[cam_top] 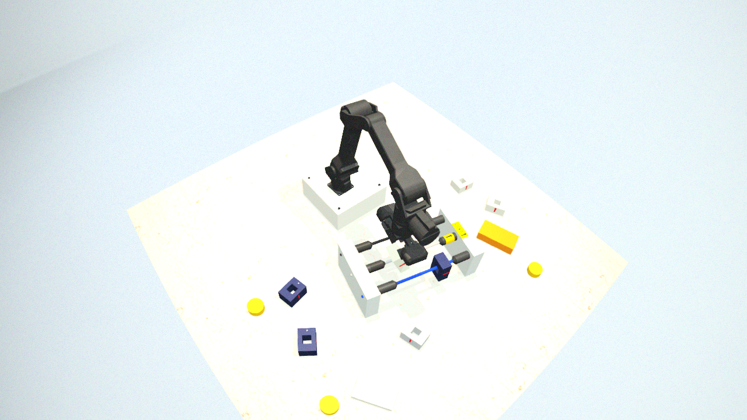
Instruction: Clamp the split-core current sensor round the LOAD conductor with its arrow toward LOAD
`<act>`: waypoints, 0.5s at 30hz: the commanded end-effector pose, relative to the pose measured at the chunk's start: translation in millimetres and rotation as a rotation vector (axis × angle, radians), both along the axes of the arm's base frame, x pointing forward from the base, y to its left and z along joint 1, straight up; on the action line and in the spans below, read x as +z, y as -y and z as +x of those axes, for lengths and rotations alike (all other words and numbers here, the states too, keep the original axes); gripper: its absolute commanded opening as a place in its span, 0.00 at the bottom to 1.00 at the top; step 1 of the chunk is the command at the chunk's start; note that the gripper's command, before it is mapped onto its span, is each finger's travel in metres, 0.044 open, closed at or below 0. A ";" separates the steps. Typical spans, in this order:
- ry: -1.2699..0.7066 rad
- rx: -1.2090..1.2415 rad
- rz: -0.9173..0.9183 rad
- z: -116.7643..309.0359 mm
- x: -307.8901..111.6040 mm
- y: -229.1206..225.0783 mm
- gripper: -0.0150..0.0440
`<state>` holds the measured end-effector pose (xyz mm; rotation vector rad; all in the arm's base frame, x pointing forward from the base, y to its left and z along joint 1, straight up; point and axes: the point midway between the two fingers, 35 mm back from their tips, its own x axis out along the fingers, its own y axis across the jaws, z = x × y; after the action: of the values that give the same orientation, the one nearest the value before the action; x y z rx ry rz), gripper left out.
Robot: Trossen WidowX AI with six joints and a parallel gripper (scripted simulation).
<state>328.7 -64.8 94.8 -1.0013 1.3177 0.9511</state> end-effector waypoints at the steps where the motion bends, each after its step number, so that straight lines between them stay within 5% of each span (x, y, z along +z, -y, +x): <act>1: -0.001 0.004 -0.001 -0.5 -6.9 0.3 0.25; 15: 0.004 0.001 0.000 0.4 -10.7 0.1 0.25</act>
<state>329.2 -64.9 83.0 -1.0041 1.3140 0.9502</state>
